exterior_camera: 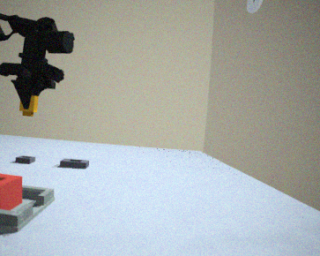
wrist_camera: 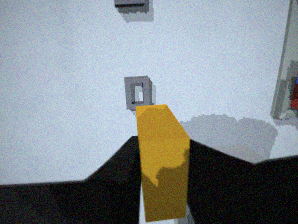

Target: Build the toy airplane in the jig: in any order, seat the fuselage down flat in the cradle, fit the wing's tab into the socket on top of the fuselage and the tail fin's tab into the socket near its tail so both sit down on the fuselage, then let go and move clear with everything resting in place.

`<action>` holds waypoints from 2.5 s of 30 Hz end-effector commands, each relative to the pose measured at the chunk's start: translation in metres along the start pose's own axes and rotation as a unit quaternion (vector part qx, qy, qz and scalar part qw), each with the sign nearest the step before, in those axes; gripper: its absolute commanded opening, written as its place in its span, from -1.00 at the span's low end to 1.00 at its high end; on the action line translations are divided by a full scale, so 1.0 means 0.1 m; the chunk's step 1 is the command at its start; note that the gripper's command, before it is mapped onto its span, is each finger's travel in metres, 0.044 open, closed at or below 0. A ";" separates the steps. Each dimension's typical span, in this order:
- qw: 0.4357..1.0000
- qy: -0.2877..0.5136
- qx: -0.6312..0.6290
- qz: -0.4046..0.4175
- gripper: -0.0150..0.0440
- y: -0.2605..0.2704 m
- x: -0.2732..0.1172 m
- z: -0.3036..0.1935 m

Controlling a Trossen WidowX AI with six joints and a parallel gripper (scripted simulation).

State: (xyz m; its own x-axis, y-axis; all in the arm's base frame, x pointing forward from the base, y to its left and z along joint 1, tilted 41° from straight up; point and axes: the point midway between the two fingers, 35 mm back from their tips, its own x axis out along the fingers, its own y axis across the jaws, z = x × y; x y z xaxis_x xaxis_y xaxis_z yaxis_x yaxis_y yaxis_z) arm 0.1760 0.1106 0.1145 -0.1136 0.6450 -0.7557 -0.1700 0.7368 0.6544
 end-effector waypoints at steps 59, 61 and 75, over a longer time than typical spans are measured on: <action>0.999 -0.003 0.032 -0.014 -0.49 -1.23 0.02 0.93; 0.999 -0.003 0.032 -0.014 -0.49 -1.29 0.03 0.96; 0.999 -0.003 0.032 -0.012 -0.49 -1.69 0.11 1.08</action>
State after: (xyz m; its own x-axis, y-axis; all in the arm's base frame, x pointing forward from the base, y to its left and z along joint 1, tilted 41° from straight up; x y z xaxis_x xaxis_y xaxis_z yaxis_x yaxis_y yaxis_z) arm 0.3053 0.0199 0.0044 -0.1052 0.6325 -0.7674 -0.1022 0.7607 0.6410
